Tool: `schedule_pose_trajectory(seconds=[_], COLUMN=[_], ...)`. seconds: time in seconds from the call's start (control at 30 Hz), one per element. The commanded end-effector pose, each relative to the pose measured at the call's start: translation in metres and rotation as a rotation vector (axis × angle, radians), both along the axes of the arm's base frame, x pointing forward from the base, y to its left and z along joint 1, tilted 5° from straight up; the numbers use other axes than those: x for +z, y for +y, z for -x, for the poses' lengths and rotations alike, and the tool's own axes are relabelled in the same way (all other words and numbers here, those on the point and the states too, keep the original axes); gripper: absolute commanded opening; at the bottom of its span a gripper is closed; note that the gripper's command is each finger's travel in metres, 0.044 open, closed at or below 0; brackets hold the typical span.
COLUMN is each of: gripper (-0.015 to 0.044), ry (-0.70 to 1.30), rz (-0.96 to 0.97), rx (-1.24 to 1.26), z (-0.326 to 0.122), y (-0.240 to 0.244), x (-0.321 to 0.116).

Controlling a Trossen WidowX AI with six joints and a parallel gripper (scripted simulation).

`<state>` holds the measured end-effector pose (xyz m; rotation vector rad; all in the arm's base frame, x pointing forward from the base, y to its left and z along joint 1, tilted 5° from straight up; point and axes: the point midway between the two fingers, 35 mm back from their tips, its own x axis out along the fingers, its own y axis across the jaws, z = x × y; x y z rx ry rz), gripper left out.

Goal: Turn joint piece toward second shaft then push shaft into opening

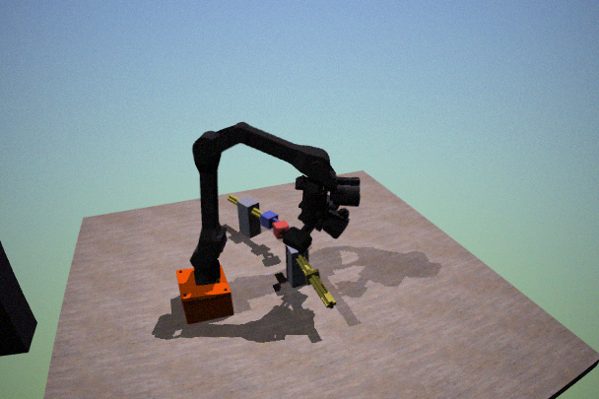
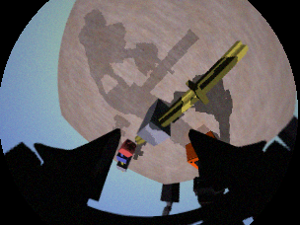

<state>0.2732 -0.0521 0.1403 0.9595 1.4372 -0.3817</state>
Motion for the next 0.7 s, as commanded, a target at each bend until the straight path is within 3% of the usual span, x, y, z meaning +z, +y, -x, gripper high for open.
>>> schedule_pose_trajectory(seconds=[0.0,0.67], gripper=[0.0440,0.0440], ry=[-0.037,-0.112], rz=[0.062,0.353], rx=[0.104,0.700], z=[-0.002,0.008], y=[-0.019,-0.115], x=[-0.001,0.000])
